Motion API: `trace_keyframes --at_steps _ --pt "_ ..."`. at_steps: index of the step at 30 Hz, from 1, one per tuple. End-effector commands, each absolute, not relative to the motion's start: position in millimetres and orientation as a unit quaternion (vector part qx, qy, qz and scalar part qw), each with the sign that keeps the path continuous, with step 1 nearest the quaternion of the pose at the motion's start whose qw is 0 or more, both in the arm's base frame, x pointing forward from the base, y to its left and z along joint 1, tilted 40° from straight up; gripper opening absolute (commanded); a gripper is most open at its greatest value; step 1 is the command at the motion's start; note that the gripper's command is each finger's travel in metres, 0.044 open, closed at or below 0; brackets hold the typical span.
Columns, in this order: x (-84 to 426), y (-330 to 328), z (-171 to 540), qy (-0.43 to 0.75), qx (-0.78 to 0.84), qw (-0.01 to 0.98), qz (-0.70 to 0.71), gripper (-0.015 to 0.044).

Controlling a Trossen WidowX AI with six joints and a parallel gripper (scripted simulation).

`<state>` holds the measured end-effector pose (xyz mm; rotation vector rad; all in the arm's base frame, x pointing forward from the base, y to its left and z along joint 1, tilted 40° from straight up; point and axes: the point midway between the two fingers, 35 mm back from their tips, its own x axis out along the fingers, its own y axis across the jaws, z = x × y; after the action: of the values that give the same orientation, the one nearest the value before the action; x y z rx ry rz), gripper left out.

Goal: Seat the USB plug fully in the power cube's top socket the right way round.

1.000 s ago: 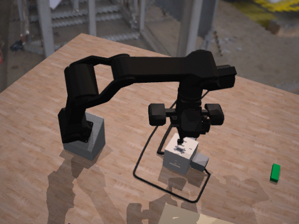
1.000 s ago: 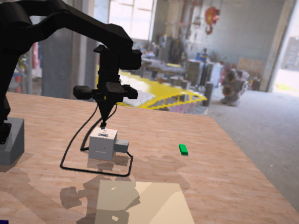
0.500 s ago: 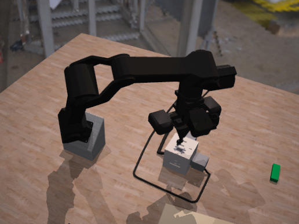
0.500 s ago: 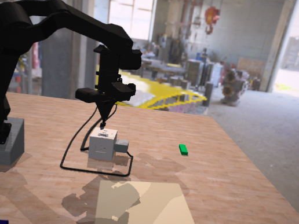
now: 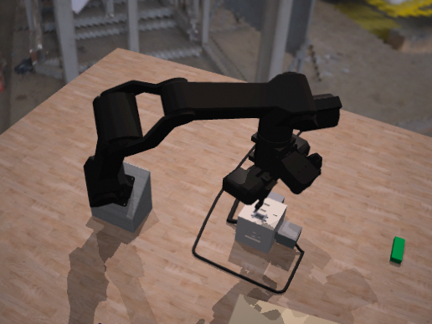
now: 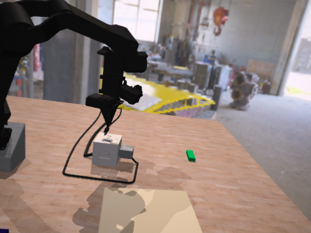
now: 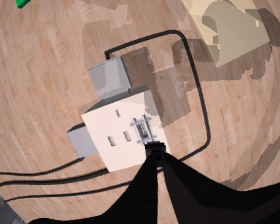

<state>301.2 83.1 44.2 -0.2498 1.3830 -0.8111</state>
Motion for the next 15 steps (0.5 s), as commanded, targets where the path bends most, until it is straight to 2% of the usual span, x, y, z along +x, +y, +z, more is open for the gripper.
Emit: trace_keyframes --at_steps 1,15 --pt "301.1 83.1 44.0 0.635 -0.144 0.683 -0.332 0.0000" --pt "301.1 83.1 44.0 0.685 -0.266 0.645 -0.211 0.0000"
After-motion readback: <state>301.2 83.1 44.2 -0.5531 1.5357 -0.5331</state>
